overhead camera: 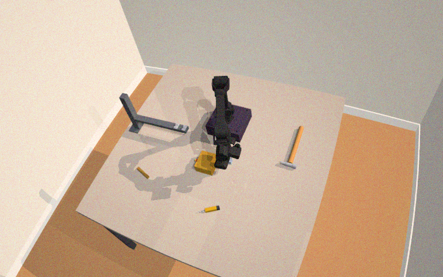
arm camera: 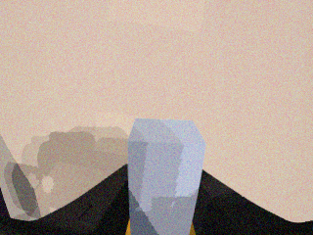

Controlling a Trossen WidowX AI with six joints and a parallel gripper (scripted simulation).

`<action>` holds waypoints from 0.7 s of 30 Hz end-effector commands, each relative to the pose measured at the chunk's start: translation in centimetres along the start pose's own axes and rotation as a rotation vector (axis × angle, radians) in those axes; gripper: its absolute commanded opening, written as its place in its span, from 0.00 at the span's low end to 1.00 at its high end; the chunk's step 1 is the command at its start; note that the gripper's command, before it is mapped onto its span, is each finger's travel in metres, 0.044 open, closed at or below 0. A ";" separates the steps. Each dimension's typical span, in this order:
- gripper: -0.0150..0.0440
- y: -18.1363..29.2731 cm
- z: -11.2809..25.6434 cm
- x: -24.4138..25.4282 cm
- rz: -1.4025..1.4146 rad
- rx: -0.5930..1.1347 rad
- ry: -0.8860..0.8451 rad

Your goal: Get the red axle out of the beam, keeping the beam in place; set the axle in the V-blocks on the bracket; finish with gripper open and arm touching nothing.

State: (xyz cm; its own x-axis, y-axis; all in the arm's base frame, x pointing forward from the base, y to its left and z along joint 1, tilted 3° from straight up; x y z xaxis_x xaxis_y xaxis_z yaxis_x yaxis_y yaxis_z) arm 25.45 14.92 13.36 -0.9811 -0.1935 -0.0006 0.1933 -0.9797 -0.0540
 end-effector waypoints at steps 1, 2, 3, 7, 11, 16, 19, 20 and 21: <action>0.25 0.0 -0.8 0.1 0.003 0.002 -0.010; 0.25 0.0 -1.0 0.1 0.003 0.002 -0.010; 0.25 0.0 -1.2 0.1 0.003 0.002 -0.010; 0.25 0.0 -1.8 0.1 0.003 0.002 -0.010; 0.25 0.0 -2.5 0.1 0.003 0.002 -0.010; 0.25 0.0 -3.3 0.1 0.003 0.002 -0.010; 0.25 0.0 -3.8 0.1 0.003 0.002 -0.010; 0.25 0.0 -4.0 0.1 0.003 0.002 -0.010; 0.25 0.0 -4.1 0.1 0.003 0.002 -0.010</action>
State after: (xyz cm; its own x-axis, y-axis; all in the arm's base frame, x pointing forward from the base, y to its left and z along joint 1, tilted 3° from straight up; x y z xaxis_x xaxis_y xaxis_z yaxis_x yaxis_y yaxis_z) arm 25.44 15.11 9.89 -0.9799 -0.1993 -0.0001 0.1990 -0.9785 -0.0538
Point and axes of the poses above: the point midway between the two fingers, 35 mm back from their tips, its own z axis back along the fingers, its own x axis across the jaws, y = z × x, the point moved 10 cm from there along z, back along the fingers, and after that the axes turned 4 degrees about -z, right-handed, at the moved point
